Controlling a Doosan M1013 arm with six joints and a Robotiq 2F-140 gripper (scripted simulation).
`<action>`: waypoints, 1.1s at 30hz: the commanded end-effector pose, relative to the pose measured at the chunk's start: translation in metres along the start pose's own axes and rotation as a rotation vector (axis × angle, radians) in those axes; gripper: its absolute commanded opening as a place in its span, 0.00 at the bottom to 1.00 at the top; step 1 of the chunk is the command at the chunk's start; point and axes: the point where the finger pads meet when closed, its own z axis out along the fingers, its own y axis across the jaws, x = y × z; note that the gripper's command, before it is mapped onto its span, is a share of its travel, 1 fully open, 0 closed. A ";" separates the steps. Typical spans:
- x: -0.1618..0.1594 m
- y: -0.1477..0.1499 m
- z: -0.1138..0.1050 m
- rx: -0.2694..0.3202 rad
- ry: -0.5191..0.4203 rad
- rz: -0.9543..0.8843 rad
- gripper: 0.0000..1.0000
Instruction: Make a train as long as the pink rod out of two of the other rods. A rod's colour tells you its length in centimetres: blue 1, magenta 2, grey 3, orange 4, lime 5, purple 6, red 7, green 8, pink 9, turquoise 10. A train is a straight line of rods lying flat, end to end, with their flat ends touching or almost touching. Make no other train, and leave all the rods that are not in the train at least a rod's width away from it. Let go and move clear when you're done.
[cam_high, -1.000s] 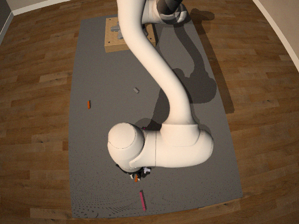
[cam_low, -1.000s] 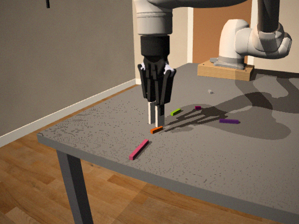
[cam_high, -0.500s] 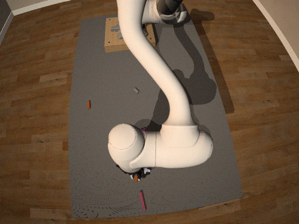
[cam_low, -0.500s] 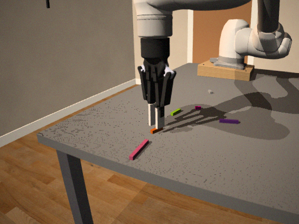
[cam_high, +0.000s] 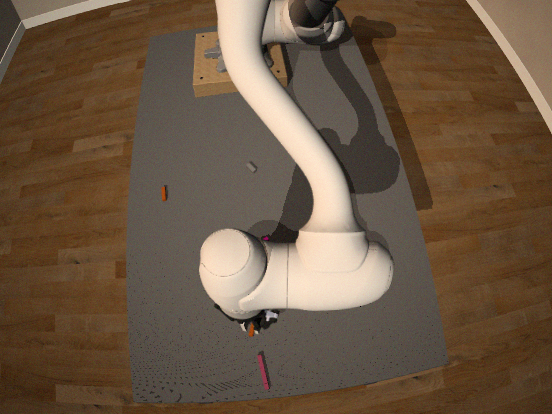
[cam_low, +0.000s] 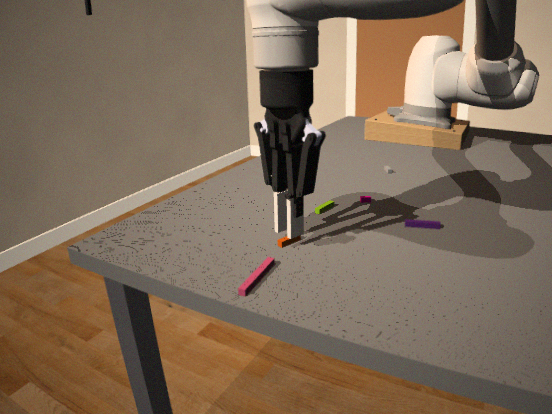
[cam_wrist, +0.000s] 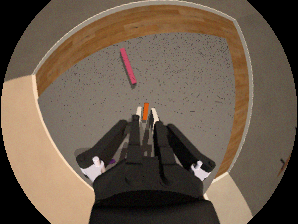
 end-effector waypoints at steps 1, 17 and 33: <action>0.000 0.000 0.000 0.000 0.000 0.000 0.23; 0.000 0.000 0.000 0.000 0.000 0.000 0.23; 0.000 0.000 0.005 0.000 0.000 0.000 0.23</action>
